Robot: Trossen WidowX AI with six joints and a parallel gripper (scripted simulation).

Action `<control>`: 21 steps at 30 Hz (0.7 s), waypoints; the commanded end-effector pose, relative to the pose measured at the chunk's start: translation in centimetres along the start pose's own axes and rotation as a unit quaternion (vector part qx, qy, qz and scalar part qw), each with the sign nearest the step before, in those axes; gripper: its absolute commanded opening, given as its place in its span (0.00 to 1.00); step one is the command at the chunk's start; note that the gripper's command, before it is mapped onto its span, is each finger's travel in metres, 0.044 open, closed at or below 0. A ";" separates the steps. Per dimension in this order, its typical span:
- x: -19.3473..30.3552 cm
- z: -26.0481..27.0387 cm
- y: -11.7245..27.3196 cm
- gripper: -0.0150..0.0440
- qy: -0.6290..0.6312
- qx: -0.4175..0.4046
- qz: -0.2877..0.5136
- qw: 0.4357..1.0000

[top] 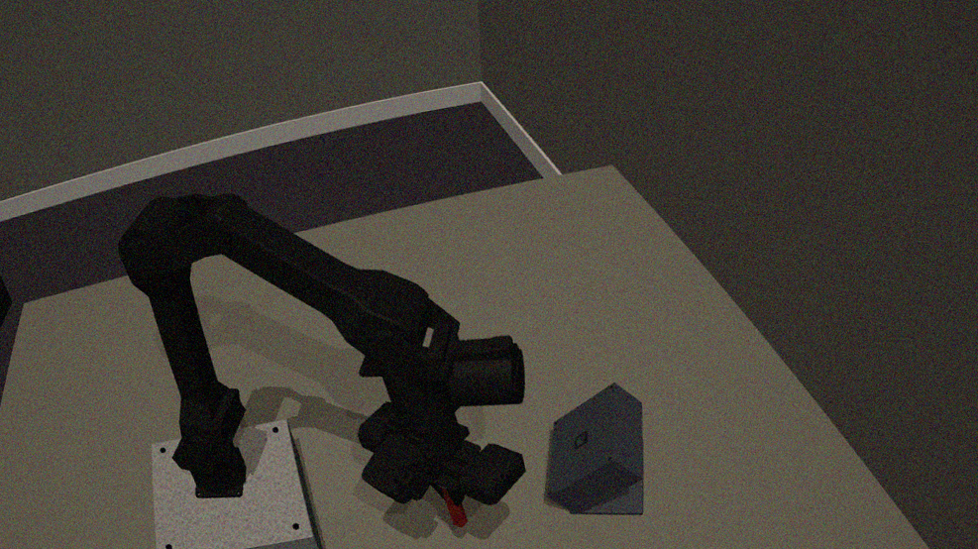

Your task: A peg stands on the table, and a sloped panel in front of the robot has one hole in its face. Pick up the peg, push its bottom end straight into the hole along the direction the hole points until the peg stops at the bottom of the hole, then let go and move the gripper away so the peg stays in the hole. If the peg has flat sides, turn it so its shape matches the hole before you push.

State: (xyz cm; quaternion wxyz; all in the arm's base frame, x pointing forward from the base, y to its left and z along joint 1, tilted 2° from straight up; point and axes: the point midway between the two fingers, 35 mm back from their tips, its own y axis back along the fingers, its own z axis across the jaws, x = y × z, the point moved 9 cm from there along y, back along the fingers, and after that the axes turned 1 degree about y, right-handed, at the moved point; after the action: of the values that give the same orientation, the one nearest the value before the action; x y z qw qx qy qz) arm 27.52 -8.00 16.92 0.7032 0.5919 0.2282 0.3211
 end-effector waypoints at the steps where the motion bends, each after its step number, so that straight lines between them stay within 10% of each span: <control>1: 0.3 -0.2 0.1 0.25 0.012 -0.014 0.002 1.000; 21: 2.6 -1.4 0.2 0.25 0.067 -0.075 0.016 0.995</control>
State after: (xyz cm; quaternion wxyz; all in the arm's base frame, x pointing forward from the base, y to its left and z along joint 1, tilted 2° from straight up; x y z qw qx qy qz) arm 28.34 -5.49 16.90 0.7206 0.5287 0.2393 0.3793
